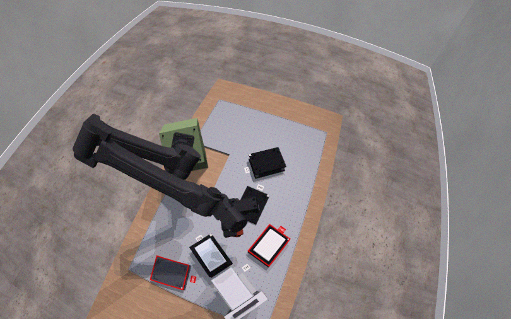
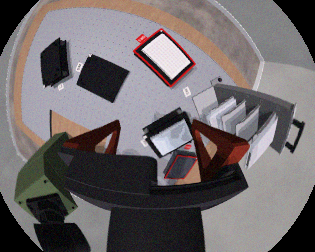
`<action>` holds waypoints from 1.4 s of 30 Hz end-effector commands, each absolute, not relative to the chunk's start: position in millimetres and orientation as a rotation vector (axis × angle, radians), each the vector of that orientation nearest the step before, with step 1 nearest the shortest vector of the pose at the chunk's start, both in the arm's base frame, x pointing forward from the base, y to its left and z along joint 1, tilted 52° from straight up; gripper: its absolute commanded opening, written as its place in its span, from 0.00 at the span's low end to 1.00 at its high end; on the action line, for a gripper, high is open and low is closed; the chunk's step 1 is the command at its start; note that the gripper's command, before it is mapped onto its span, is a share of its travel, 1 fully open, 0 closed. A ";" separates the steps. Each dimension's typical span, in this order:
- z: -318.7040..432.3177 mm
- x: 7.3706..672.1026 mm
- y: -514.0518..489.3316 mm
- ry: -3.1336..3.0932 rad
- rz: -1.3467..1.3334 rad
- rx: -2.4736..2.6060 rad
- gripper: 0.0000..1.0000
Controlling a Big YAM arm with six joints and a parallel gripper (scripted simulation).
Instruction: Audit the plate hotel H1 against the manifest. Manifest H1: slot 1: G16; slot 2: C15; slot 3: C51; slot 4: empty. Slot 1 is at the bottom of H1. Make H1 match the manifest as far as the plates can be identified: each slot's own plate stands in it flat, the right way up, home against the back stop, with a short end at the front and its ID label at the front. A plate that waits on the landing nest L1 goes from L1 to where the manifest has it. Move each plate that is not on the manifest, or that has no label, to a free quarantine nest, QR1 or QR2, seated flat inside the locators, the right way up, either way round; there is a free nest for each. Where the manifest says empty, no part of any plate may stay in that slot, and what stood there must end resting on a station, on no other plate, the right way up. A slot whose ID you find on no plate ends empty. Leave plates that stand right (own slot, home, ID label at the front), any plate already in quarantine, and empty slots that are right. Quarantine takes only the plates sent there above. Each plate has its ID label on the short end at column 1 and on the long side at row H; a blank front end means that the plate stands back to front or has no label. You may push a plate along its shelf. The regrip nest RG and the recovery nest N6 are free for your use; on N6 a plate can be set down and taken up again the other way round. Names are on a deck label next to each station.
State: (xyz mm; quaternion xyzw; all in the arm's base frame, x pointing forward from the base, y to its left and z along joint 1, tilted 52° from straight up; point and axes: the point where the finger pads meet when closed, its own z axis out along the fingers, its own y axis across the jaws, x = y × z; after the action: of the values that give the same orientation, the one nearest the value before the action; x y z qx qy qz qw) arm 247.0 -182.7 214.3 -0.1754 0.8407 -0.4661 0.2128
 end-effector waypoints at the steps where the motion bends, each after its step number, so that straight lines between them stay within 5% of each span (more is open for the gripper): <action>1: 236.7 267.4 -174.6 2.328 -1.308 -0.594 1.00; 42: 181.2 282.5 -214.2 2.603 -1.365 -1.107 1.00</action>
State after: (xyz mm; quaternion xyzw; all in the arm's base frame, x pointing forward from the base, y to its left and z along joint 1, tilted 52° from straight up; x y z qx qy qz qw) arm 280.9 -206.9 183.6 -0.3455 0.8332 -0.4317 0.0056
